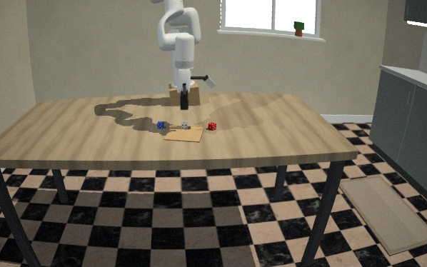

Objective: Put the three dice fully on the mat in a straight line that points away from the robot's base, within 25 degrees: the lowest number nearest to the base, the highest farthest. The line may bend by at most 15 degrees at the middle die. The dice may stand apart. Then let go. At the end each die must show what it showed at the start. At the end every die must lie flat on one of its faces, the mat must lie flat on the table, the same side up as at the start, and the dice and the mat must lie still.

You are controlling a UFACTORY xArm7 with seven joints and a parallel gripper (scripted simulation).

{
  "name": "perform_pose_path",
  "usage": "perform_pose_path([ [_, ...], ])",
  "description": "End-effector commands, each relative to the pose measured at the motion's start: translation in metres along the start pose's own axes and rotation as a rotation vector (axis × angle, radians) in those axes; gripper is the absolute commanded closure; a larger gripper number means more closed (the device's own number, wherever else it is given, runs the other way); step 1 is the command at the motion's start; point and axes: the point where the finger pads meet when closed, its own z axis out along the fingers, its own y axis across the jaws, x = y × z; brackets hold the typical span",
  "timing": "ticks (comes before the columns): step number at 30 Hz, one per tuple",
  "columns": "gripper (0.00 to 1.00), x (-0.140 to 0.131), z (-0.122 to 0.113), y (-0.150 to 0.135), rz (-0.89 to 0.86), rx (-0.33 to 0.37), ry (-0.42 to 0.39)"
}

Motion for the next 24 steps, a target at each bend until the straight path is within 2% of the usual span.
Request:
perform_pose_path([
  [1, 0.00, 0.0001, -0.0014, 0.0015, 0.000, -0.004, 0.000],
  [24, 0.00, 0.0020, -0.0007, 0.0014, -0.041, -0.002, 0.000],
])
